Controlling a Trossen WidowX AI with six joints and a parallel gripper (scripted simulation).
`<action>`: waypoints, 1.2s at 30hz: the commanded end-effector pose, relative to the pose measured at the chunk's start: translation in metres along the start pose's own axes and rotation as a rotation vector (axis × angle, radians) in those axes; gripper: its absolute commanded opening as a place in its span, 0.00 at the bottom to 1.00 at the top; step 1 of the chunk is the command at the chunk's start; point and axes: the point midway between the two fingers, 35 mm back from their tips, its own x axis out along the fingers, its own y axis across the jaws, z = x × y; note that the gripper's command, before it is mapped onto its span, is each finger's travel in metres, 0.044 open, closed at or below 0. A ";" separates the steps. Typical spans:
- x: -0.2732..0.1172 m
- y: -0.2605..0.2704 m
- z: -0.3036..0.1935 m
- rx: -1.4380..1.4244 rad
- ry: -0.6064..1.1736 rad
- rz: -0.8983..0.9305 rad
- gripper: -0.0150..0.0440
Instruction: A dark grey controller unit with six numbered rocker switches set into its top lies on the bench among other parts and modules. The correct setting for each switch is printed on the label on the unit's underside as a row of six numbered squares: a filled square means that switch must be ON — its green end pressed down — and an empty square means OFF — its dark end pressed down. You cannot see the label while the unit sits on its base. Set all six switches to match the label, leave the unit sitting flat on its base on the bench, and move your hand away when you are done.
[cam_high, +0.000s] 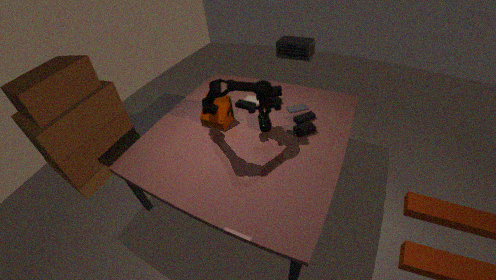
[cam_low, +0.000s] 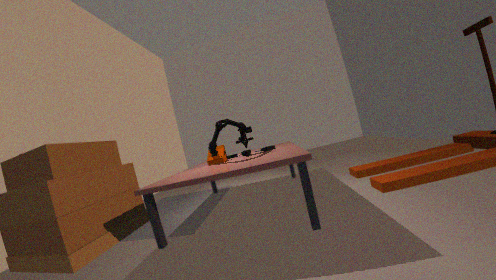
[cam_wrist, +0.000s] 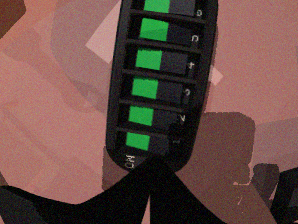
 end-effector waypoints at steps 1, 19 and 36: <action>-0.002 -0.005 -0.007 -0.006 0.005 -0.001 0.25; 0.025 -0.006 -0.007 -0.006 0.005 -0.001 0.25; 0.043 -0.006 -0.007 -0.006 0.006 -0.001 0.25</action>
